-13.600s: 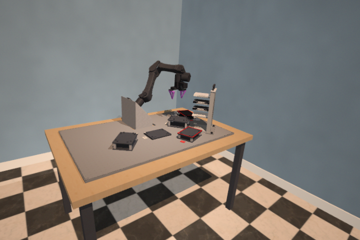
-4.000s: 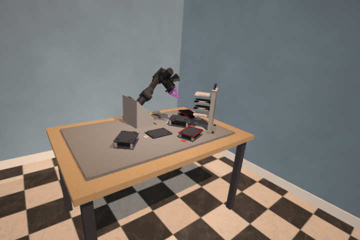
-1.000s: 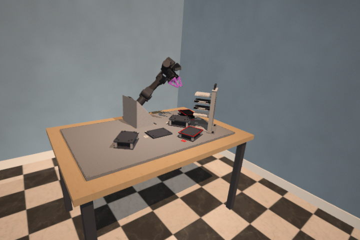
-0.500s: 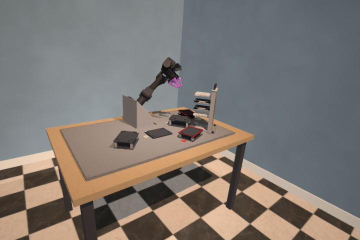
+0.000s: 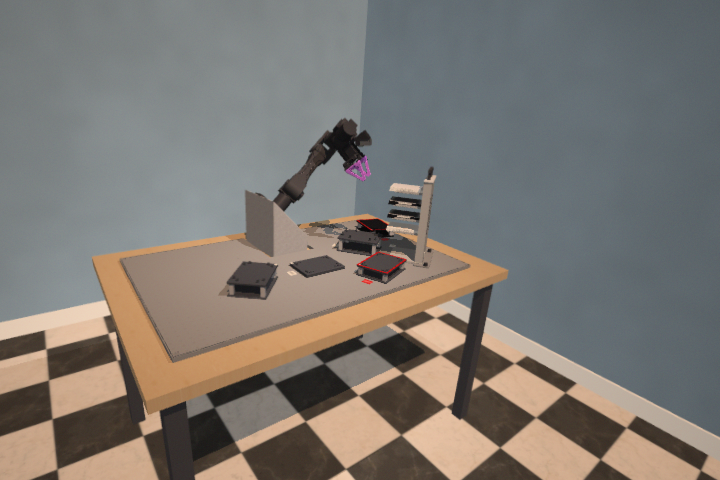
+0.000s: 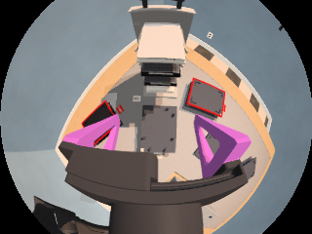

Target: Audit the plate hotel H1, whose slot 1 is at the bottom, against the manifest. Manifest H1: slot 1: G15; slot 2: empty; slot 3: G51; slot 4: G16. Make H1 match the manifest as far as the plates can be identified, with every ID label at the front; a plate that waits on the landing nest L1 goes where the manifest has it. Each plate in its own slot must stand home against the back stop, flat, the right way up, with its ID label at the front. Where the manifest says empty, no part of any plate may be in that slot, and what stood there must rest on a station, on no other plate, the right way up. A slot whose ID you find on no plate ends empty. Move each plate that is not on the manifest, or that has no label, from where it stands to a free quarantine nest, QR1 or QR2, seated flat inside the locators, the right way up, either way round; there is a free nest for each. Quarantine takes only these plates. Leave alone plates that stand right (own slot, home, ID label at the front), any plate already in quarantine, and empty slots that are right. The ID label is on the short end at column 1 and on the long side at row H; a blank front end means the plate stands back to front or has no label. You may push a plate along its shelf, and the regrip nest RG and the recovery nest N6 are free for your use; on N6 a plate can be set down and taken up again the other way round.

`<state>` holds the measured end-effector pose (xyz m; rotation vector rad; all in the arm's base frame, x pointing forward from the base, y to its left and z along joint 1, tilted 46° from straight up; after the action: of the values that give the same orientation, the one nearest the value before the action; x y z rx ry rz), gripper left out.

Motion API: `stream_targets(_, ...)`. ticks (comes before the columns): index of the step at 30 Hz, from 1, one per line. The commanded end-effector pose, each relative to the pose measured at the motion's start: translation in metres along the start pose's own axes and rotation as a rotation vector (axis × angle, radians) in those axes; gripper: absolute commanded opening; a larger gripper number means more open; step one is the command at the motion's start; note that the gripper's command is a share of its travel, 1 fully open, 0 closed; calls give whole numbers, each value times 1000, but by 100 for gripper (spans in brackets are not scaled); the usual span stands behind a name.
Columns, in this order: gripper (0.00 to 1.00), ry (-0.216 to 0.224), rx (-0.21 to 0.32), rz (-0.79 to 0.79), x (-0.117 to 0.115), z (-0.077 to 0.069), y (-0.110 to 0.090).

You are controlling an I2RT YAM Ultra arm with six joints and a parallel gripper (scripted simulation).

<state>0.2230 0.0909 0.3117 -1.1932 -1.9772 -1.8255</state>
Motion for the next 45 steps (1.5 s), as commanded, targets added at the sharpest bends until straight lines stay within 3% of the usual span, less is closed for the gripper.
stream_targets(1, 100, -43, -45, 4, 0, 3, 1)
stream_targets(32, 100, -41, -52, 3, -1, 48, 16)
stream_targets(45, 100, -44, -52, 8, -3, 49, 22)
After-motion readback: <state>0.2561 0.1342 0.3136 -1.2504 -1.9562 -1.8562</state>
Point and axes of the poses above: the point where the finger pads meet when closed, its own z axis out along the fingers, its own x axis across the jaws, y = z × x, the point moved 2 cm from there along -z, back along the fingers, and after that the axes turned 2 degrees about z, right-handed, at the moved point
